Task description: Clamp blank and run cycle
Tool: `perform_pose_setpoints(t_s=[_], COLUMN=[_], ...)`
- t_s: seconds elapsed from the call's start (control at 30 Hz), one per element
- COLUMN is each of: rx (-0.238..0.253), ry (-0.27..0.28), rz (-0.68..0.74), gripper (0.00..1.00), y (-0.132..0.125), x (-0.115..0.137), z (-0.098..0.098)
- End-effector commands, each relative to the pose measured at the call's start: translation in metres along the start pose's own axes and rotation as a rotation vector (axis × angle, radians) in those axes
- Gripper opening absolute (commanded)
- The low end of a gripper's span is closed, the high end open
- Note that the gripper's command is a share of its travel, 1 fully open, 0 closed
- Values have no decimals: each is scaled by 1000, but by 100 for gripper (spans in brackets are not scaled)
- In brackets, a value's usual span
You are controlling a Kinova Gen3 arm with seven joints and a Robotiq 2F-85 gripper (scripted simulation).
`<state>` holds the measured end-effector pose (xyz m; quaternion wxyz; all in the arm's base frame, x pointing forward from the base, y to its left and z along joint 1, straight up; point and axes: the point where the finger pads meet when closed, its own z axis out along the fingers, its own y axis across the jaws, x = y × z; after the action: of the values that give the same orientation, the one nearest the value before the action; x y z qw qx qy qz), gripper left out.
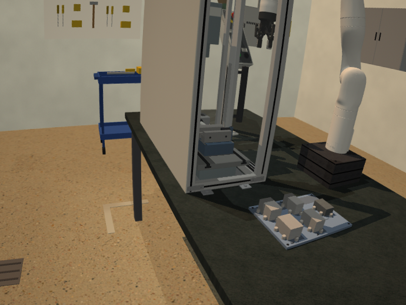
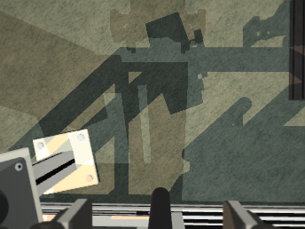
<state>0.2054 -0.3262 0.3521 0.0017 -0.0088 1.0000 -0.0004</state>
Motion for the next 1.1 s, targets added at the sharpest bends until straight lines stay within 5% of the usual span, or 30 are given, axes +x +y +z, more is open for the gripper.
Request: perform_pose_setpoints(t_s=[0.0, 0.2, 0.37, 0.77, 0.8, 1.07], rx=[-4, -4, -4, -4, -4, -4], ry=[3, 3, 3, 3, 3, 3], rz=[0, 0, 0, 0, 0, 0], gripper=[80, 80, 80, 80, 10, 10], y=[0, 0, -1, -1, -1, -1], x=[-1, -1, -1, -1, -1, -1], z=[-9, -9, -47, -47, -47, -47])
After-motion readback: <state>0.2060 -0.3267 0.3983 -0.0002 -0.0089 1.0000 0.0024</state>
